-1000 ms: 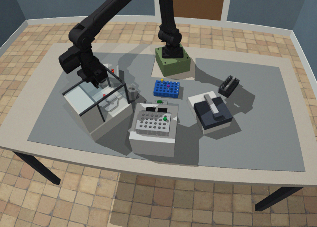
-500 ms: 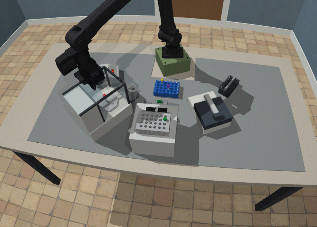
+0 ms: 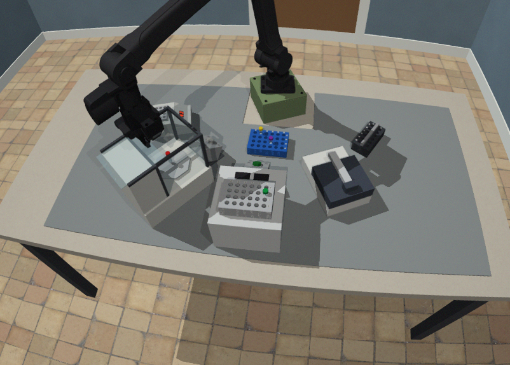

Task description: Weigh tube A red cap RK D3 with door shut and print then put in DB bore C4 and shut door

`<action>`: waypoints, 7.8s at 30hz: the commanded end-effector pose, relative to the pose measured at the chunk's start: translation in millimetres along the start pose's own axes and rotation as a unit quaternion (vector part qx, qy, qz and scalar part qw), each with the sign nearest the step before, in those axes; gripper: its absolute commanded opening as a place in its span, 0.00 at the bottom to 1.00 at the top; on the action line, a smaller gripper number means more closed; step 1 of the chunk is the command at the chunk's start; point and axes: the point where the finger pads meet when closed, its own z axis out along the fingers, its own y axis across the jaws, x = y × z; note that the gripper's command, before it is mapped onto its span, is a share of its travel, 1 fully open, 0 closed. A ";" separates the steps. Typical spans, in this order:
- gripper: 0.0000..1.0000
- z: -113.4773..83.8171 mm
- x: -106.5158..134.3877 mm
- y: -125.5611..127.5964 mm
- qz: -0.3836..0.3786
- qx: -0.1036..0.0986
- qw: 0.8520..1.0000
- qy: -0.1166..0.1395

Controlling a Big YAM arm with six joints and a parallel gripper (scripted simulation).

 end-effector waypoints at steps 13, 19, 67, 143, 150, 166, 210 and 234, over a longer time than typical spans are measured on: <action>0.06 -14.9 4.5 -34.9 0.001 0.018 1.000 0.001; 0.06 -15.1 4.3 -41.1 0.001 0.027 1.000 0.000; 0.06 -15.1 4.3 -41.1 0.001 0.027 1.000 0.000; 0.30 -93.4 3.3 -24.3 0.001 0.040 0.999 0.000; 0.30 -93.8 3.6 -24.9 0.001 0.035 0.999 0.000; 0.36 -91.5 5.2 -12.5 0.175 0.046 0.984 -0.008; 0.36 -71.4 9.9 44.2 0.708 0.021 0.706 -0.019; 0.36 -31.8 8.9 46.2 0.711 0.002 0.703 0.000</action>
